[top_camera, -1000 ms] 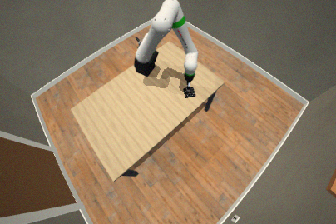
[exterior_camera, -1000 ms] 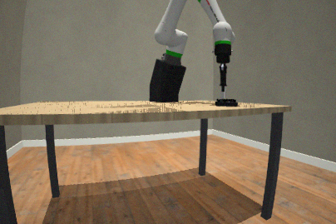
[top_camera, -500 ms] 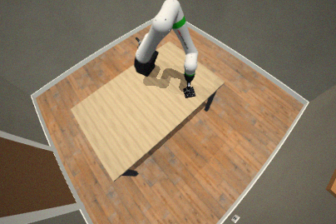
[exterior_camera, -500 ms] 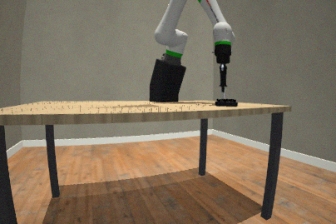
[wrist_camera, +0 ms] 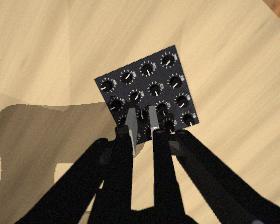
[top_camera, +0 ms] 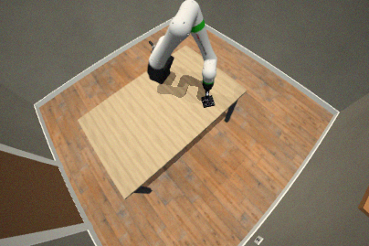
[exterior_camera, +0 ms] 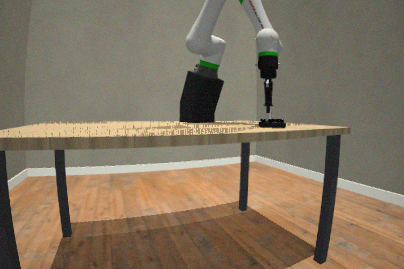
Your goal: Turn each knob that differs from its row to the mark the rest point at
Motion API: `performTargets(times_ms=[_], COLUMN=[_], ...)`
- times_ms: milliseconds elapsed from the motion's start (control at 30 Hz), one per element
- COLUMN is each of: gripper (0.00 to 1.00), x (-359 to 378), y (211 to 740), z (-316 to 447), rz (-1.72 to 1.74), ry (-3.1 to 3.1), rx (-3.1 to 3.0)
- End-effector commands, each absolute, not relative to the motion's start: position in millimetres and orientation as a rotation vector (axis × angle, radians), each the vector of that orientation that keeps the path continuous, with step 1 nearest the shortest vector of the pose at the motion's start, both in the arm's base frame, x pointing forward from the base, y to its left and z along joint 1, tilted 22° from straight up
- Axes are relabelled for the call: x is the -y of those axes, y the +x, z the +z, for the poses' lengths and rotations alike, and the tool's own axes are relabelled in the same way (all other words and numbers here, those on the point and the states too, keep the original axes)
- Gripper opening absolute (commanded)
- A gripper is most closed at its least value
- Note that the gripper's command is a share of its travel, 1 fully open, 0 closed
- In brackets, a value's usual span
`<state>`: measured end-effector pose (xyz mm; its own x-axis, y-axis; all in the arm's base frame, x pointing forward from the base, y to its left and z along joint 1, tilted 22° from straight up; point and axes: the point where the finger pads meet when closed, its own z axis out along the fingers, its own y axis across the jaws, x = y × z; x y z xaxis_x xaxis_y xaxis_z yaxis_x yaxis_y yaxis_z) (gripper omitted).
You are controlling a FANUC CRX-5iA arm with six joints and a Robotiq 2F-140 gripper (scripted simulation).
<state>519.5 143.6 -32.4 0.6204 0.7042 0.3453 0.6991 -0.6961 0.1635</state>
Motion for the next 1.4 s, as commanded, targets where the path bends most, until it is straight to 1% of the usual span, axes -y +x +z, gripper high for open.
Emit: performTargets(times_ms=[0, 1300, 1333, 1367], gripper=[0.12, 0.12, 0.05, 0.05], x=[-143.7, -143.7, -143.7, -143.7], y=[519.8, 519.9, 519.9, 519.9], z=[-32.8, -33.3, -33.3, -33.3], rz=[0.609, 0.609, 0.609, 0.609], ry=[2.816, 2.816, 2.816, 2.816], rx=[-1.219, -1.219, -1.219, -1.219])
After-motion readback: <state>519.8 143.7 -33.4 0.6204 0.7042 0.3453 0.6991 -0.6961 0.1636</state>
